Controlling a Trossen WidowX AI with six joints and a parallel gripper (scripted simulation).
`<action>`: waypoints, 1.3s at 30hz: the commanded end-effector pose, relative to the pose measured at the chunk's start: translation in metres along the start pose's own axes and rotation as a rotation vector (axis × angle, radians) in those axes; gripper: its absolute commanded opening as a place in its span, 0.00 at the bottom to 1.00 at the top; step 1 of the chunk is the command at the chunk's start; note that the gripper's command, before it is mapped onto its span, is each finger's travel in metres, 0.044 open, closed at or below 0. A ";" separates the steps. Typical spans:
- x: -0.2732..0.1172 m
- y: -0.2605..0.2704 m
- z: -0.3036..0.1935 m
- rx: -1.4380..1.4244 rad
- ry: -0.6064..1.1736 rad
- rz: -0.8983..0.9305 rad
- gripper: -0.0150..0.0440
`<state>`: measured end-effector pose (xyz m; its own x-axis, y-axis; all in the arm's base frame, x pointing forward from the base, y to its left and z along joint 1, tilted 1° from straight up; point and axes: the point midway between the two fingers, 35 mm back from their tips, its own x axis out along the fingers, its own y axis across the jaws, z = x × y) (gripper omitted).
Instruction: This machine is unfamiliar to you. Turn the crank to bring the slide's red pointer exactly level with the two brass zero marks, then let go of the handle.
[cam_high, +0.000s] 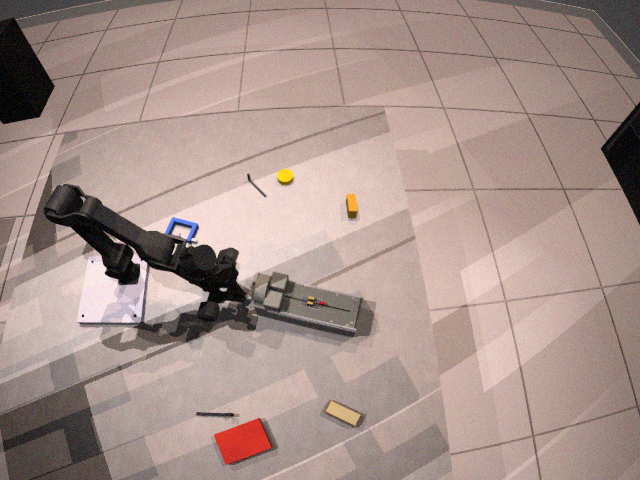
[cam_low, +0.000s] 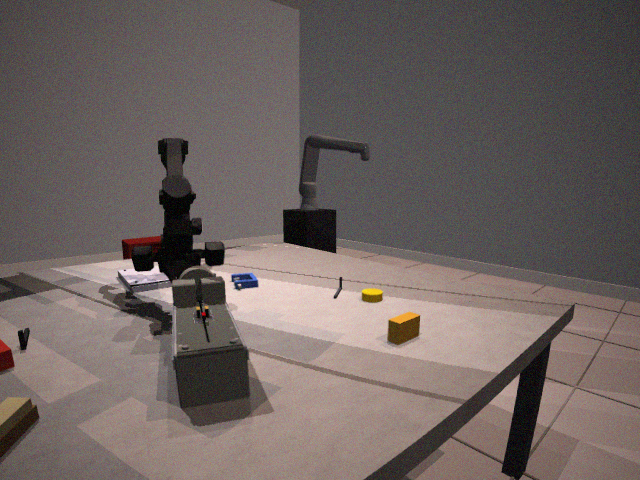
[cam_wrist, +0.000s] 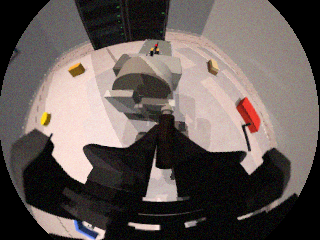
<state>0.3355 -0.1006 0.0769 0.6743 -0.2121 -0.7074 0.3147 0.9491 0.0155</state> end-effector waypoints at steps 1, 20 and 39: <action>-0.007 0.001 0.007 -0.002 -0.010 -0.002 0.25; -0.020 0.020 0.019 -0.001 -0.010 -0.001 0.25; -0.019 0.044 0.019 0.001 -0.010 0.001 0.25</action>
<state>0.3461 -0.0679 0.1053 0.6746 -0.2379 -0.6988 0.3354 0.9421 0.0030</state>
